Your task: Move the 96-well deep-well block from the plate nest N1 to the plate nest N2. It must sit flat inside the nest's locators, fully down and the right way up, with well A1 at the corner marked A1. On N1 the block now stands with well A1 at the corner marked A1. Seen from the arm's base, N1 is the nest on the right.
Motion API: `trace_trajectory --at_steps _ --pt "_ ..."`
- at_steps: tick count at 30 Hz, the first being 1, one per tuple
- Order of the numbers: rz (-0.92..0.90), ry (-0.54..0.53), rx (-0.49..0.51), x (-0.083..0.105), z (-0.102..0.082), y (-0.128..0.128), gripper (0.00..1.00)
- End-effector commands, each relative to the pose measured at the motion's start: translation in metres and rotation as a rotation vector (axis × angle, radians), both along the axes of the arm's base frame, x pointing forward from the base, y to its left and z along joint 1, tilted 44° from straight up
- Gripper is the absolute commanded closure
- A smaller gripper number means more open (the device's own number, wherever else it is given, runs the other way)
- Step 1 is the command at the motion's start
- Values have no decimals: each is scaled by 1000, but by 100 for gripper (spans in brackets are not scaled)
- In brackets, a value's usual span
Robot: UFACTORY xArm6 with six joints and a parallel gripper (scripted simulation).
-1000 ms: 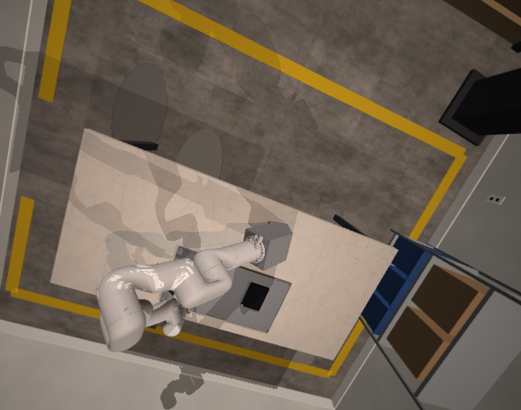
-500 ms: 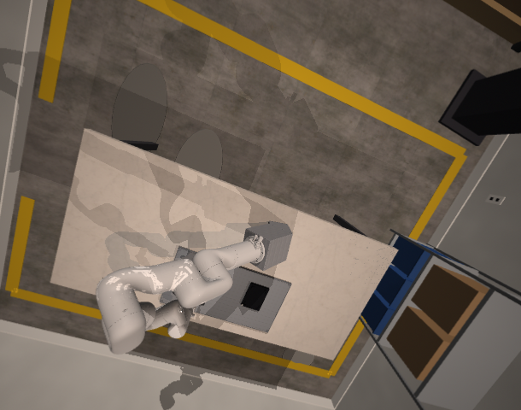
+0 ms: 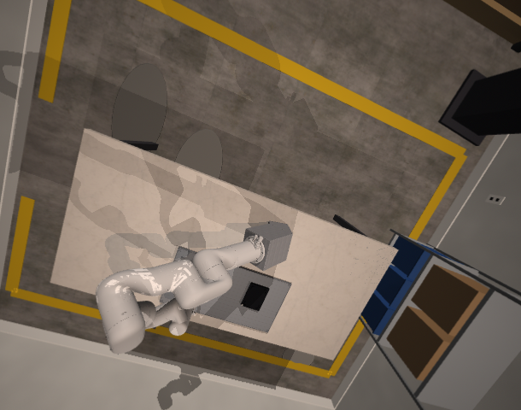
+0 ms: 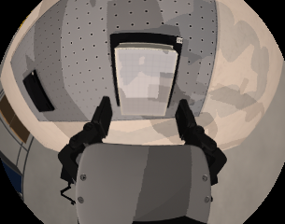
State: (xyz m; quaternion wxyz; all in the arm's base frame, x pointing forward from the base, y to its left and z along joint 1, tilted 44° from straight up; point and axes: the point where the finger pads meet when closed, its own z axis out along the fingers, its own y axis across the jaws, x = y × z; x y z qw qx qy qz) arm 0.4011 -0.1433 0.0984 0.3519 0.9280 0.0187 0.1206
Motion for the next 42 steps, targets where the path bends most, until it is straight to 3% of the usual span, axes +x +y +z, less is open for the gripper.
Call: trace_trajectory --at_steps 1,29,42 --pt "1 -3 0 3 -4 -4 0" --pt "1 -3 0 13 -35 -32 0" --pt "1 -3 0 14 -38 -35 0"
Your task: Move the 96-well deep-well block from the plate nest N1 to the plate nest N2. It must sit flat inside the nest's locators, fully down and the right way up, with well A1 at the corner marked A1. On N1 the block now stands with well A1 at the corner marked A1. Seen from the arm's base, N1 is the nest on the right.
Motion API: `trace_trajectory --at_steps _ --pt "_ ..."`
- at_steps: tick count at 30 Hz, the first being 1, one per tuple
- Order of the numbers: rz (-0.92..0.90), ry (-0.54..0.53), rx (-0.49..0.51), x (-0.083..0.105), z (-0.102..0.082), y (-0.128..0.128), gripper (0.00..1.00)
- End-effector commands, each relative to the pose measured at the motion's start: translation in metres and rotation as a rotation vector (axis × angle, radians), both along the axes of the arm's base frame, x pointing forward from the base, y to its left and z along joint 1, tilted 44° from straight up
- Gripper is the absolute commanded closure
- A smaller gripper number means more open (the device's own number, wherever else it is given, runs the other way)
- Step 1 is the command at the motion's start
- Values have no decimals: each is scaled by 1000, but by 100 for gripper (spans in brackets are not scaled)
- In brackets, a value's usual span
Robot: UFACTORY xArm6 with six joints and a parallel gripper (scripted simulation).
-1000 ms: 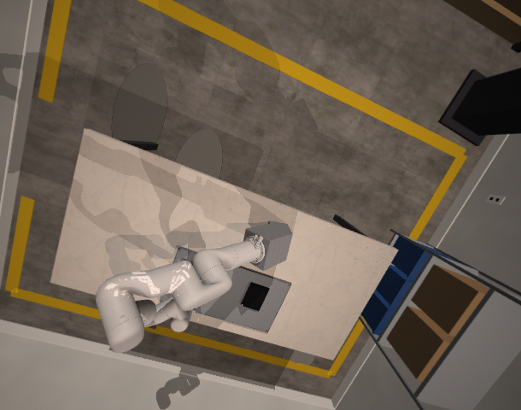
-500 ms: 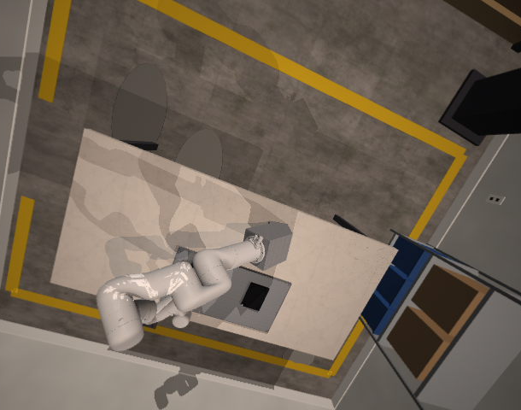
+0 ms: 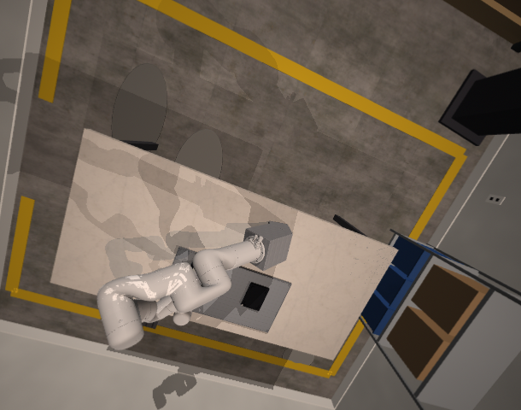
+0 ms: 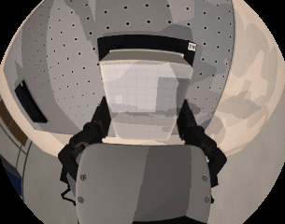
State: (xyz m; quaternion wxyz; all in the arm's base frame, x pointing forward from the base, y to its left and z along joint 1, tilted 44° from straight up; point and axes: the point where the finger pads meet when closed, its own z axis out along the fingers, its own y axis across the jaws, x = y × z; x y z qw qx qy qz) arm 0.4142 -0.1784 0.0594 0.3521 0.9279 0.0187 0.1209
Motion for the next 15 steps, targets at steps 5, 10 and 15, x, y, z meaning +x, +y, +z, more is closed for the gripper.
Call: trace_trajectory --at_steps 5,10,15 --pt "1 -2 0 1 0 0 0" --pt "1 -2 0 2 -2 -2 0" --pt "1 -2 0 2 -4 -4 0"
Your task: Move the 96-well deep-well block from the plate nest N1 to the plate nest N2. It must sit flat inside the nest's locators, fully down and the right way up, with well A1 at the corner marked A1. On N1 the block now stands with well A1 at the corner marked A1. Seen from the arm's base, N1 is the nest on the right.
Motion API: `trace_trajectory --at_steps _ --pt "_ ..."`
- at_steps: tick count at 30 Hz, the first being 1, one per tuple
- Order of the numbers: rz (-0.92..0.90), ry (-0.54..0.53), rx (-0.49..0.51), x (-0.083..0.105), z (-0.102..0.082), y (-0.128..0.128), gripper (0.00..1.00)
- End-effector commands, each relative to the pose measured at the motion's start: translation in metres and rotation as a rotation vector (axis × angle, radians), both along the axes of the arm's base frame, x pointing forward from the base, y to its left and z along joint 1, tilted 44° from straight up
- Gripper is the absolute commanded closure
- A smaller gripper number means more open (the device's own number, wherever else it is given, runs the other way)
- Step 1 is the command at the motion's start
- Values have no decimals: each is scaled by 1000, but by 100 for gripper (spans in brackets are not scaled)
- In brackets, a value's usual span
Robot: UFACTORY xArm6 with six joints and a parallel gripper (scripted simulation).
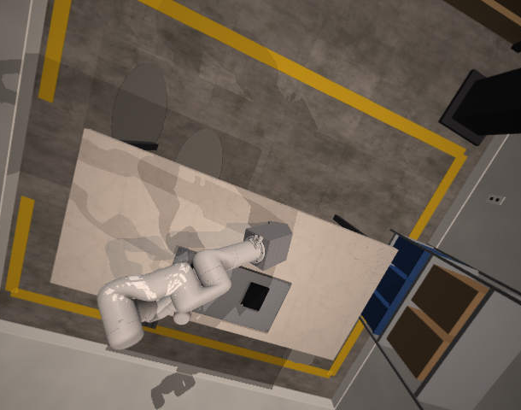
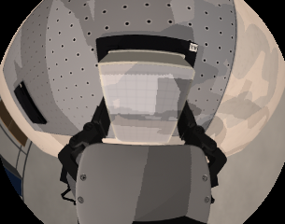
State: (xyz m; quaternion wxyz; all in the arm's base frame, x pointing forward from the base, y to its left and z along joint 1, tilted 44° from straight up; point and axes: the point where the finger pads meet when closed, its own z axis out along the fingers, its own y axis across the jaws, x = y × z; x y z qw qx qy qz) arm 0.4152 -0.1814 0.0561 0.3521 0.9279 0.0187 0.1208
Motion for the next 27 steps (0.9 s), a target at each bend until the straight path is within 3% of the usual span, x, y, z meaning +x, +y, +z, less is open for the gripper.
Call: trace_trajectory --at_steps 1,27 --pt "1 -2 0 2 -1 -1 0" --pt "1 -2 0 5 -10 -10 0"
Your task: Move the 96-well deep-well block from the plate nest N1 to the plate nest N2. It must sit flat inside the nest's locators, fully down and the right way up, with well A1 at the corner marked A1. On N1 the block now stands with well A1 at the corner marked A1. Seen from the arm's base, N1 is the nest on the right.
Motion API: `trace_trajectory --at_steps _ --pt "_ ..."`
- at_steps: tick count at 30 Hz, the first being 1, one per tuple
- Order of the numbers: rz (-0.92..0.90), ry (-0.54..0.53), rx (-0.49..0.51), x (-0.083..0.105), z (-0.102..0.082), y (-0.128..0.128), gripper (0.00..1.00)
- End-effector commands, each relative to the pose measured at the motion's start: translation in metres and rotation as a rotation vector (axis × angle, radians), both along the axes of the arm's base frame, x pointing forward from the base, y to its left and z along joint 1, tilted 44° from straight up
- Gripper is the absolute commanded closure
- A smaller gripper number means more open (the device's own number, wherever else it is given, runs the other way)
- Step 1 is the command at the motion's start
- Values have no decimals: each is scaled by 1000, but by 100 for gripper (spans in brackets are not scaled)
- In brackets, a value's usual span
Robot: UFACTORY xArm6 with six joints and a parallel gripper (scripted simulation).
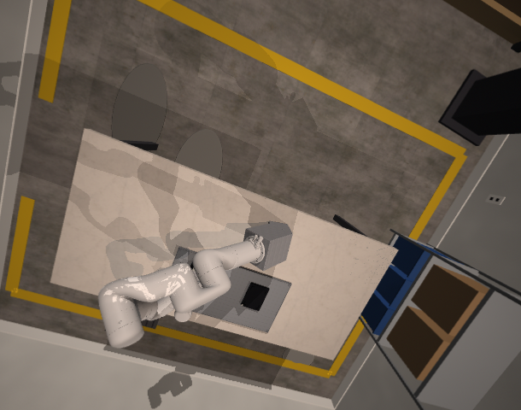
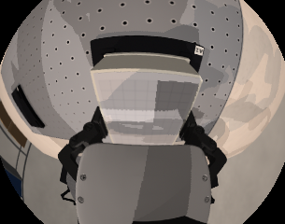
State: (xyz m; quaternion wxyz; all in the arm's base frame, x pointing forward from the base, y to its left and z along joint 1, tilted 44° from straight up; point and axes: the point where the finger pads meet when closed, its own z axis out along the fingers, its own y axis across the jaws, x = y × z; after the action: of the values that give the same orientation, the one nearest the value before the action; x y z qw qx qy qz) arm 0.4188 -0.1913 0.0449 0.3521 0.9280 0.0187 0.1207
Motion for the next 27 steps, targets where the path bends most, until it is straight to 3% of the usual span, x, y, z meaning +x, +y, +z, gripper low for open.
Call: trace_trajectory --at_steps 1,15,16,27 --pt "1 -2 0 1 1 0 0" --pt "1 -2 0 1 1 0 0" --pt "1 -2 0 1 1 1 100" --pt "1 -2 0 1 1 1 100"
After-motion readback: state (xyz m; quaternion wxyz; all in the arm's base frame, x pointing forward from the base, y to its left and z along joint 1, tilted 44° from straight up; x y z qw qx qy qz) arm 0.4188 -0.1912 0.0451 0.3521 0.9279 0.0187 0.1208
